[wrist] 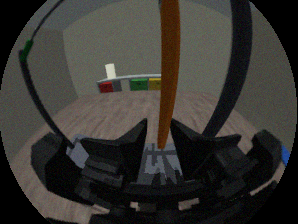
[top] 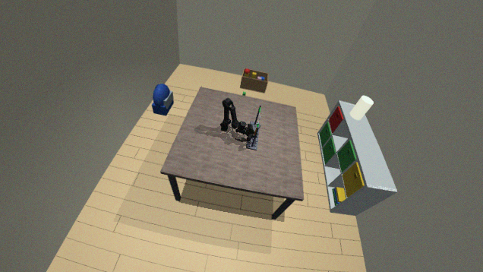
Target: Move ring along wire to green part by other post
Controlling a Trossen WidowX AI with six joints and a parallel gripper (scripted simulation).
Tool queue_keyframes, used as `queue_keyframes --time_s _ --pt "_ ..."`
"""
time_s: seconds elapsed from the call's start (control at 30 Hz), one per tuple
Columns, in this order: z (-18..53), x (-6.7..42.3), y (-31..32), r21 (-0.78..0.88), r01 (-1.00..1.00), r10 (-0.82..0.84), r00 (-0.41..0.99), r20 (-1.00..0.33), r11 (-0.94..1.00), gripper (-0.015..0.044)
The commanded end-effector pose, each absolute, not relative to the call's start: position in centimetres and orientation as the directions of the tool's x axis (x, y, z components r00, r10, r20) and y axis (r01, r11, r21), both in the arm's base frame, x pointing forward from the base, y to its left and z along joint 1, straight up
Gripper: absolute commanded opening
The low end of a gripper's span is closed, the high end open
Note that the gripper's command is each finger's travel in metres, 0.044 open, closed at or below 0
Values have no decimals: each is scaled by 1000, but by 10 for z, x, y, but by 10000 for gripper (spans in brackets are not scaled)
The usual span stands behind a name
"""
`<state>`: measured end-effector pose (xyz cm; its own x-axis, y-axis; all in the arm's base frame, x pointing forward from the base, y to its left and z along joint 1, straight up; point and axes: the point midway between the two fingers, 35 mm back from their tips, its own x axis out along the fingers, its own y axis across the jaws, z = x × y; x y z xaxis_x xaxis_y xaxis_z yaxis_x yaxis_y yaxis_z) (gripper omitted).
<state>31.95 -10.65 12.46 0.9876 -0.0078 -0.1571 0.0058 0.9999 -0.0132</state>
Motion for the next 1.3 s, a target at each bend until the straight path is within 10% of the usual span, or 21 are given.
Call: queue_keyframes --time_s 0.0,0.43,0.87,1.27 --pt "124 320 -108 -9 12 -13 987 -158 1000 160" --pt "124 320 -108 -9 12 -13 987 -158 1000 160" --pt "124 320 -107 -12 6 -8 987 -159 1000 -142" --pt "132 320 -108 -14 6 -8 987 -159 1000 -150"
